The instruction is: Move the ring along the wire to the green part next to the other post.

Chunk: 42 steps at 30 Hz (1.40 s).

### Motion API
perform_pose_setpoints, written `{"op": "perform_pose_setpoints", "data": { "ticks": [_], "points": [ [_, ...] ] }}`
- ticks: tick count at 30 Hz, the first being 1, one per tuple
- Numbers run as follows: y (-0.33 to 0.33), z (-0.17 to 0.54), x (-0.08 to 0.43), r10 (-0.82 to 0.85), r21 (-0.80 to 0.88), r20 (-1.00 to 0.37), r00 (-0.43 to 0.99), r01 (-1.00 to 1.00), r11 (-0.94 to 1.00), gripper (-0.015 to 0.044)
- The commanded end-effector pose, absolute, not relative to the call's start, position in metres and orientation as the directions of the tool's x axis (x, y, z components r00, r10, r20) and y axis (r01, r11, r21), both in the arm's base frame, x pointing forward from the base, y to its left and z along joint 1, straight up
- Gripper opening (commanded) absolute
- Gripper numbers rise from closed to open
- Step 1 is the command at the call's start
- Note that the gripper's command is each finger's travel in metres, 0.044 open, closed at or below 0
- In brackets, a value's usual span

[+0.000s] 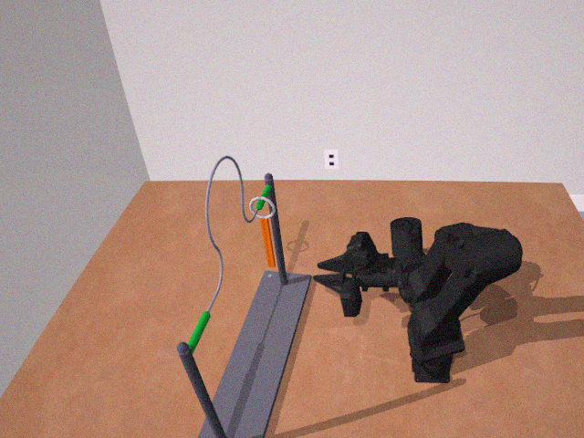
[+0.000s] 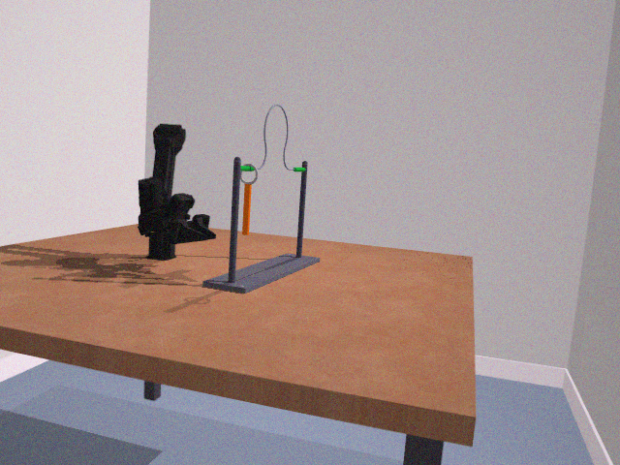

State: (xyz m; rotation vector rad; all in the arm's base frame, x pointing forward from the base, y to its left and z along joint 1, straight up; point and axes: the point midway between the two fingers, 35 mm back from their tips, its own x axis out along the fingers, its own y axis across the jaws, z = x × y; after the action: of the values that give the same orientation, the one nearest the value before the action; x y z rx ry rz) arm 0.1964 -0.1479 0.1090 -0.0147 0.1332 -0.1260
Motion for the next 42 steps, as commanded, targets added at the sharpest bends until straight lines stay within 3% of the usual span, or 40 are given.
{"op": "perform_pose_setpoints", "data": {
  "ticks": [1,19,42],
  "points": [
    [-0.138,0.102,0.198,-0.080,0.005,-0.141,0.987,0.082,0.997,0.0160],
    [-0.143,0.147,0.249,-0.088,-0.014,-0.076,0.993,0.088,0.996,0.0160],
    [-0.147,0.149,0.269,-0.088,-0.015,-0.074,0.993,0.088,0.996,0.0160]
  ]
}}
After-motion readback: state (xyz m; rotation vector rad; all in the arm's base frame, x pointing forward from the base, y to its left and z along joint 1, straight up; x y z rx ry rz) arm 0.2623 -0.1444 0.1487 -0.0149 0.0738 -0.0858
